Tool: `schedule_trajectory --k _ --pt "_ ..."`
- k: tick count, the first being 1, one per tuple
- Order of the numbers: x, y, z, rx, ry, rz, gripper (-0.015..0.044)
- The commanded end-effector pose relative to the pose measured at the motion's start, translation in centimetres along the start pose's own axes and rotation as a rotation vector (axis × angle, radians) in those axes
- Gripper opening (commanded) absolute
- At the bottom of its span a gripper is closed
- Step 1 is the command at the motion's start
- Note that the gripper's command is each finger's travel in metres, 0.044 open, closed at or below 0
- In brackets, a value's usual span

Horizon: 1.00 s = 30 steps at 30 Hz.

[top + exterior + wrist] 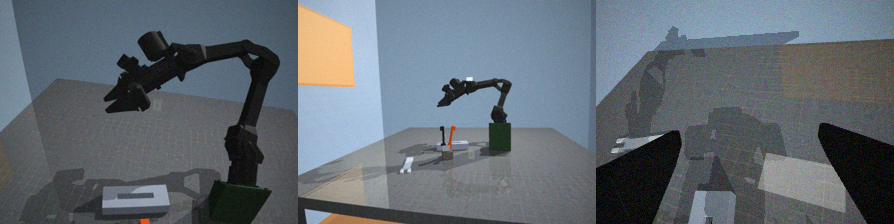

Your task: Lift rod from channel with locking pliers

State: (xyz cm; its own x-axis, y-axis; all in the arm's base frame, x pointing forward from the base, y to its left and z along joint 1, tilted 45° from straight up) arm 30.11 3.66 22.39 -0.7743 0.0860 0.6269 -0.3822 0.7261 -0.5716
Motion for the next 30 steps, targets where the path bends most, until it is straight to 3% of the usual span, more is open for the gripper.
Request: schedule_trajectory --k 1,9,15,30 --pt "-2.5 2.4 0.1 0.266 0.201 -0.118 0.0440" --pt "-6.6 8.3 1.7 1.003 0.640 -0.503 0.0440" --pt "-8.2 11.9 2.6 1.530 0.865 -0.829 0.0440" --pt "-11.3 14.5 1.2 1.545 0.869 -0.839 0.0440"
Point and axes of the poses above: the point midway between the two fingers, 35 mm back from their tips, its own x axis back along the fingers, its own y axis across the jaws, z = x × y, the point moved 8 cm from there along x, back along the fingers, and after that the axes turned 10 degrees about x, right-handed, at the moved point
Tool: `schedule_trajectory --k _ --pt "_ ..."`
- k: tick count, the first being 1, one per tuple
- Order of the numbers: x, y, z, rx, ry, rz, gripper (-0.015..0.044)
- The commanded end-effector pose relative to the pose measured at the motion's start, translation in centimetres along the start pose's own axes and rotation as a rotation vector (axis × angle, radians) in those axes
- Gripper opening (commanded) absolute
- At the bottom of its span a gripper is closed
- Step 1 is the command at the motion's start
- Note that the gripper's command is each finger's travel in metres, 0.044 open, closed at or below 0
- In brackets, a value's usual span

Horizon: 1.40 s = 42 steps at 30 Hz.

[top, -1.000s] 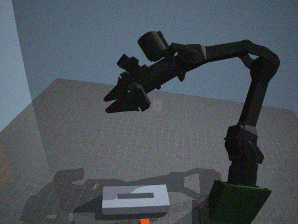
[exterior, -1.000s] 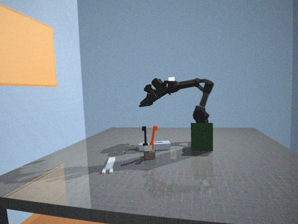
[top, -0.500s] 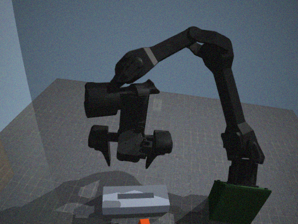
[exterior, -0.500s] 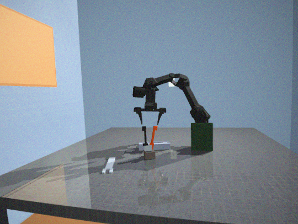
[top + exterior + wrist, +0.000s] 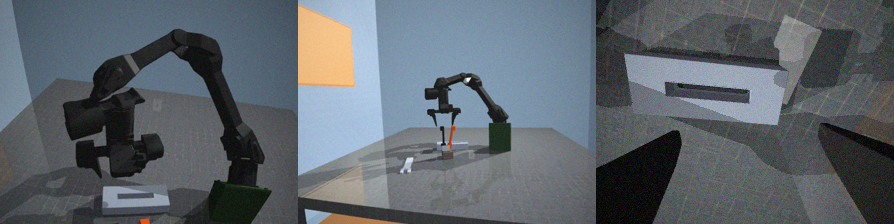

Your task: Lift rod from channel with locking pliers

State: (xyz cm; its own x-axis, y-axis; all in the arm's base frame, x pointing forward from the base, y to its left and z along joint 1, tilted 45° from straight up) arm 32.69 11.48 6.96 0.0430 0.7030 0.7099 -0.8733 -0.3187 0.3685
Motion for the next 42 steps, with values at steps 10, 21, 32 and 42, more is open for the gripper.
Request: schedule_trajectory --k 10,21,32,42 --pt "0.3 -1.4 -6.0 0.001 -0.004 0.006 0.0440" --pt "-0.4 -2.1 -10.0 0.001 -0.006 0.008 0.0440" --pt "-0.4 -2.5 -12.6 0.001 -0.008 0.009 0.0440" --pt "-0.4 -2.8 -14.4 0.001 -0.009 0.009 0.0440"
Point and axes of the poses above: the point midway between the two fingers, 35 mm back from their tips, its own x axis back along the fingers, its own y axis across the jaws, z = x × y, the point moved 8 cm from there along x, back along the fingers, and after that the axes turned 10 degrees about x, right-handed, at the moved point
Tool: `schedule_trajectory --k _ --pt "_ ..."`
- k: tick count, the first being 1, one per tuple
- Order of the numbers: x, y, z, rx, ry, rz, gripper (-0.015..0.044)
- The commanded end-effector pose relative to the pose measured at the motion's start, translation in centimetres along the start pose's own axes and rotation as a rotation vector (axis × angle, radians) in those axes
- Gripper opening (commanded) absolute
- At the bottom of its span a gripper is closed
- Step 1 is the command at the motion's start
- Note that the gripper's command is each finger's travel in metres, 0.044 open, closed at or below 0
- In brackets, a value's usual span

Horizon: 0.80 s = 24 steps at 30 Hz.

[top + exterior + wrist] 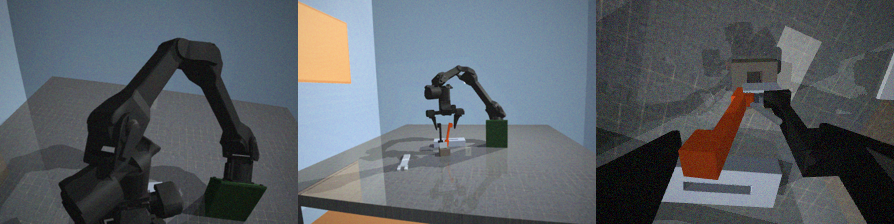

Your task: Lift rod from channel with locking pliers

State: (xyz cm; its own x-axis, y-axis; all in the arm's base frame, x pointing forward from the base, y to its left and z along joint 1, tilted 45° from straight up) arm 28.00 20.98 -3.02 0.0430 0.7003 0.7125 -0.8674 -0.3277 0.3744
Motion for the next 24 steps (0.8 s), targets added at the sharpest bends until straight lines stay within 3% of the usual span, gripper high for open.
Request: schedule_trajectory --k 1,24 --pt "0.1 -0.2 0.0 -0.011 -0.006 0.008 0.0440" --pt "-2.8 -0.2 0.0 -0.012 -0.005 0.008 0.0436"
Point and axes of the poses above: the point midway between the two fingers, 35 mm back from their tips, its own x axis back along the fingers, its own y axis across the jaws, z = x × y, the point moved 8 cm from there along x, back along the fingers, and after that the axes turned 10 degrees about x, right-handed, at the moved point
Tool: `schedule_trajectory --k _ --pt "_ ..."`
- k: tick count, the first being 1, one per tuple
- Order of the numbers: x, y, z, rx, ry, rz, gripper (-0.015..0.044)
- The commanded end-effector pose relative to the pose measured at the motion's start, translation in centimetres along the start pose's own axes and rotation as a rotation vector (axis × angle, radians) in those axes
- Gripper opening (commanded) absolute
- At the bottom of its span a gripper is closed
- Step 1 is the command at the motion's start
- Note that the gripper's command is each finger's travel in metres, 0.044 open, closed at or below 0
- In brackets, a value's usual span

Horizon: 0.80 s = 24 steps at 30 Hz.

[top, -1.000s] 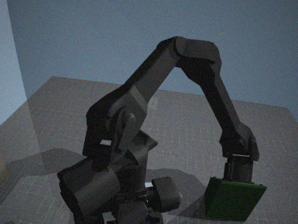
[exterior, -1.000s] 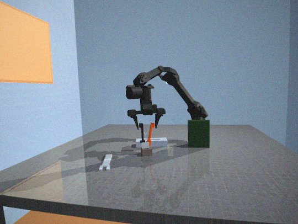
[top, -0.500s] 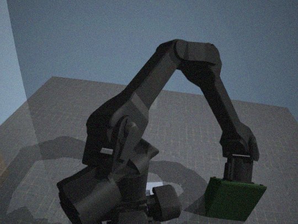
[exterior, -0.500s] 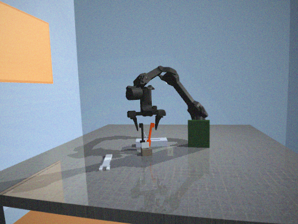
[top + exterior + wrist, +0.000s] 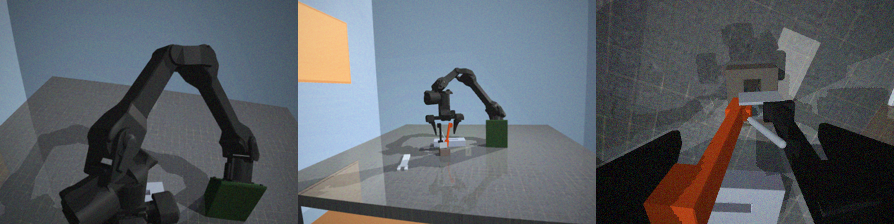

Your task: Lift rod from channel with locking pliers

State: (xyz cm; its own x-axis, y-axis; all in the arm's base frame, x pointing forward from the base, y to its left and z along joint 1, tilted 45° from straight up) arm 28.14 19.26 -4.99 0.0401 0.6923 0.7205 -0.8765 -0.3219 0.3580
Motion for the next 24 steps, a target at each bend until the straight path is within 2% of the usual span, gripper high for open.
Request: schedule_trajectory --k 1,24 --pt "-0.17 0.07 -0.01 0.006 0.004 -0.001 0.0435" --pt "-0.17 0.07 -0.01 0.006 0.004 -0.001 0.0404"
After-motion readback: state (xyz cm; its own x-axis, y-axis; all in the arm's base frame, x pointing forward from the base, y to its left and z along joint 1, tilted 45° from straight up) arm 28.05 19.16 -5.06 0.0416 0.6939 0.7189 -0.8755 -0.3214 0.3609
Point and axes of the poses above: the point midway between the two fingers, 35 mm back from their tips, its own x axis back along the fingers, its own y axis across the jaws, z = x × y, the point moved 8 cm from there along x, back along the fingers, and after that the axes turned 10 degrees about x, right-handed, at the moved point
